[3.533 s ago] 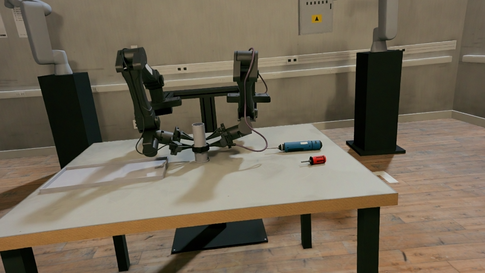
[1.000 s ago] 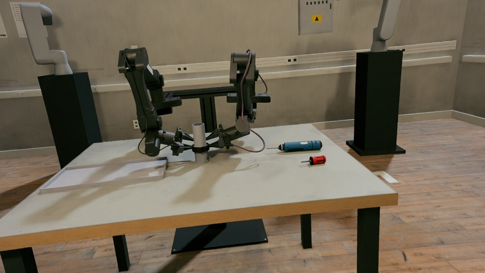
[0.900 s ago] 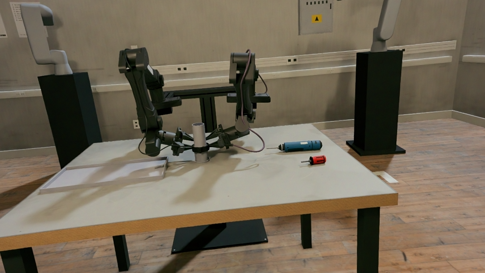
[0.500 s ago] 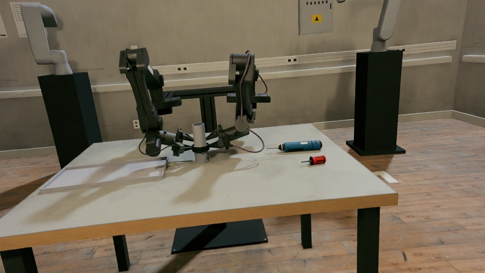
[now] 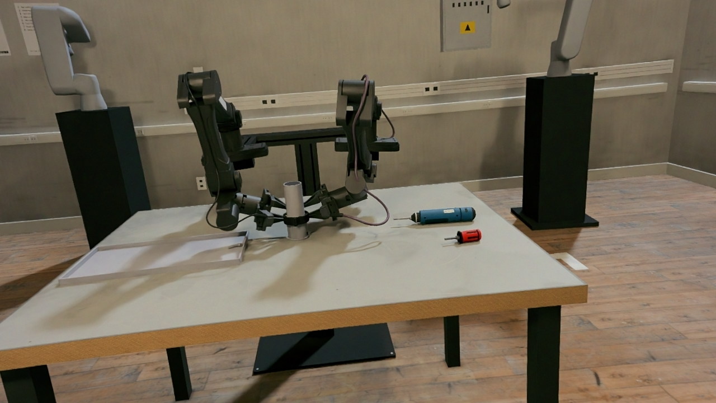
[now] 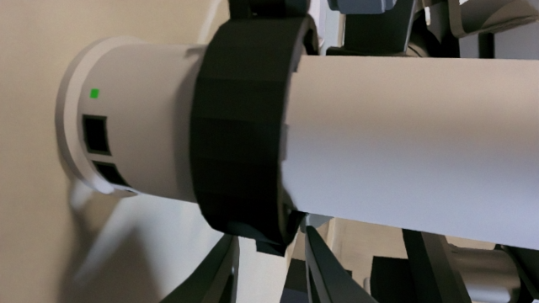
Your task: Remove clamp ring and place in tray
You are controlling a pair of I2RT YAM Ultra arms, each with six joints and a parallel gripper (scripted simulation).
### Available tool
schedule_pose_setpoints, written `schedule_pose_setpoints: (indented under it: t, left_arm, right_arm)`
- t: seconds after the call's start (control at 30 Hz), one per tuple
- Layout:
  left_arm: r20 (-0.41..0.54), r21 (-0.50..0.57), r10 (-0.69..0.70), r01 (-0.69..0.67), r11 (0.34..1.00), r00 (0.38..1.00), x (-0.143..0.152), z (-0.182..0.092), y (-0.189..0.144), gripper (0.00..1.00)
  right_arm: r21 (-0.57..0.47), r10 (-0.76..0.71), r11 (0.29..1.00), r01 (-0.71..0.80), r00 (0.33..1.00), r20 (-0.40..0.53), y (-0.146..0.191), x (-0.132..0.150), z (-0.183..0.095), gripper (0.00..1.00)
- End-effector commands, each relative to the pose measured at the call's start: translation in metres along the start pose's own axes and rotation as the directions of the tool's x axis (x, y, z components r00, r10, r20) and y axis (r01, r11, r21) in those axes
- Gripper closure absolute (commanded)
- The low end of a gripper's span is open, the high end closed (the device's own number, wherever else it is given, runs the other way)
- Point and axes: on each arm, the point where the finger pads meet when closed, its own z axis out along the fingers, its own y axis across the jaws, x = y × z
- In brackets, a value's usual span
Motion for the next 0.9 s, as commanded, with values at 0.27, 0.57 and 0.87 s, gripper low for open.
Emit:
schedule_pose_setpoints:
  t: [0.27, 0.57, 0.87]
  left_arm:
    - [-0.002, 0.007, 0.012, -0.012, 1.0, 1.0, -0.0015, 0.0016, -0.0013, 0.7]
    - [-0.002, 0.008, 0.013, -0.013, 1.0, 1.0, -0.0014, 0.0017, -0.0019, 0.7]
    - [-0.002, 0.008, 0.013, -0.013, 1.0, 1.0, -0.0014, 0.0017, -0.0019, 0.7]
  right_arm:
    - [-0.032, 0.004, 0.999, -0.004, 1.0, -0.008, 0.0079, 0.0094, 0.0054, 0.7]
    - [-0.033, -0.006, 0.999, 0.006, 1.0, -0.004, 0.0084, 0.0067, 0.0052, 0.7]
    - [-0.035, -0.012, 0.999, 0.012, 1.0, -0.001, 0.009, 0.0044, 0.0049, 0.7]
